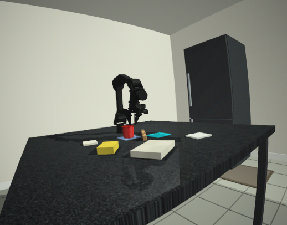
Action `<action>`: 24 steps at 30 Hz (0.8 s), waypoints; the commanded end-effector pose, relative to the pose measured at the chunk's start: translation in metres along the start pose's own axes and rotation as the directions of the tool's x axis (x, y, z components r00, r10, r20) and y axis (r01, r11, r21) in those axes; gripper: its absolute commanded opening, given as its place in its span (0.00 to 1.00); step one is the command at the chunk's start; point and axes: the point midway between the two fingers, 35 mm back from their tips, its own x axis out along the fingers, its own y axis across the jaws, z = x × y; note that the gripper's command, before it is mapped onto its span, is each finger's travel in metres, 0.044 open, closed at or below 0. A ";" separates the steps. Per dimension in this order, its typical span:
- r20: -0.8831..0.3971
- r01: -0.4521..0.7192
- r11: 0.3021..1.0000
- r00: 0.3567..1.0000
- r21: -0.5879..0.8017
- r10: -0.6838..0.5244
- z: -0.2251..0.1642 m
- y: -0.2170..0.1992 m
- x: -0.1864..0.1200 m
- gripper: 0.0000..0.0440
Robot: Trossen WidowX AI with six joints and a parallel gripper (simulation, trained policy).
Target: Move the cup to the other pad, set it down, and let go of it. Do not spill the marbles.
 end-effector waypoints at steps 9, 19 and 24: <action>-0.043 -0.014 0.993 0.999 -0.118 0.009 -0.001 -0.005 0.040 0.40; -0.052 -0.033 0.962 0.998 -0.270 0.020 -0.002 -0.006 0.064 0.07; -0.041 -0.033 0.942 0.999 -0.335 0.020 0.001 -0.007 0.063 0.00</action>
